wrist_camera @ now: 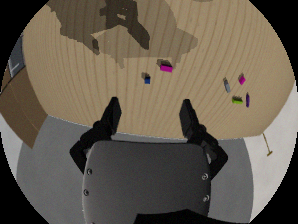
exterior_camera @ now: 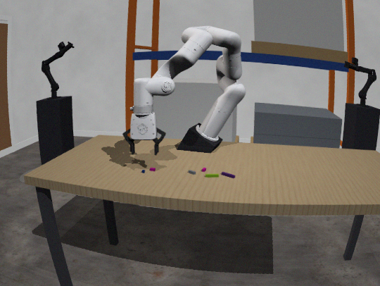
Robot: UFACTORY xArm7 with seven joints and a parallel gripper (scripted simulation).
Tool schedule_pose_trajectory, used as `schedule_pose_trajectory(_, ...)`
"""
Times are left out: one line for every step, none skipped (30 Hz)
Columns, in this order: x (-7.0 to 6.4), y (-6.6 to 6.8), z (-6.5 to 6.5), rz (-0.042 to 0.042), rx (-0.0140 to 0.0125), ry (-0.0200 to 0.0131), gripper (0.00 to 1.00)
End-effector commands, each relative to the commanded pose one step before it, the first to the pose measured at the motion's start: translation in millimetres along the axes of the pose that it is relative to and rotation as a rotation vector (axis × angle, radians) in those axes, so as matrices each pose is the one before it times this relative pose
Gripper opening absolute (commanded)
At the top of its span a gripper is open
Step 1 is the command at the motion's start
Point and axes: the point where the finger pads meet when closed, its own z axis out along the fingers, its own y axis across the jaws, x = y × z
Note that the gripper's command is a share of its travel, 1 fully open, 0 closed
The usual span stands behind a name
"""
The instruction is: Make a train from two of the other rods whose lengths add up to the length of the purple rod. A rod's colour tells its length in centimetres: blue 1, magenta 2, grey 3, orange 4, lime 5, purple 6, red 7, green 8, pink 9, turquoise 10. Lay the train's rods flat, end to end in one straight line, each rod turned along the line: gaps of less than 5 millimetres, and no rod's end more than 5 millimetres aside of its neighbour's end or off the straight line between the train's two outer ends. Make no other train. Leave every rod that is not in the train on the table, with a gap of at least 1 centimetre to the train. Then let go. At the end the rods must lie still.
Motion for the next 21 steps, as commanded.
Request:
schedule_pose_trajectory(0.29, -6.6, -2.51, 0.06768, 0.00808, 0.00982, 1.0)
schedule_pose_trajectory(0.0, -0.01, 0.0, 0.00009, 0.00001, 0.0, 1.0)
schedule_pose_trajectory(0.0, 0.0, 0.0, 0.0, 0.0, 0.0, 0.24)
schedule_pose_trajectory(0.0, 0.0, 0.0, 0.0, 0.0, 0.0, 0.24)
schedule_pose_trajectory(0.0, 0.0, 0.0, 0.0, 0.0, 0.0, 0.24)
schedule_pose_trajectory(0.0, 0.0, 0.0, 0.0, 0.0, 0.0, 0.24)
schedule_pose_trajectory(0.0, 0.0, 0.0, 0.0, 0.0, 0.0, 0.24)
schedule_pose_trajectory(0.0, 0.0, 0.0, 0.0, 0.0, 0.0, 0.24)
schedule_pose_trajectory(0.0, 0.0, 0.0, 0.0, 0.0, 0.0, 0.24)
schedule_pose_trajectory(0.0, 0.0, 0.0, 0.0, 0.0, 0.0, 0.24)
schedule_pose_trajectory(0.0, 0.0, 0.0, 0.0, 0.0, 0.0, 0.24)
schedule_pose_trajectory(0.0, 0.0, 0.0, 0.0, 0.0, 0.0, 0.24)
schedule_pose_trajectory(0.0, 0.0, 0.0, 0.0, 0.0, 0.0, 0.24)
schedule_pose_trajectory(0.0, 0.0, 0.0, 0.0, 0.0, 0.0, 0.24)
schedule_pose_trajectory(0.0, 0.0, 0.0, 0.0, 0.0, 0.0, 0.24)
schedule_pose_trajectory(0.0, 0.0, 0.0, 0.0, 0.0, 0.0, 0.24)
schedule_pose_trajectory(0.0, 0.0, 0.0, 0.0, 0.0, 0.0, 0.24)
schedule_pose_trajectory(0.0, 0.0, 0.0, 0.0, 0.0, 0.0, 0.24)
schedule_pose_trajectory(0.0, 0.0, 0.0, 0.0, 0.0, 0.0, 0.24)
schedule_pose_trajectory(0.0, 0.0, 0.0, 0.0, 0.0, 0.0, 0.24)
schedule_pose_trajectory(0.0, 0.0, 0.0, 0.0, 0.0, 0.0, 0.24)
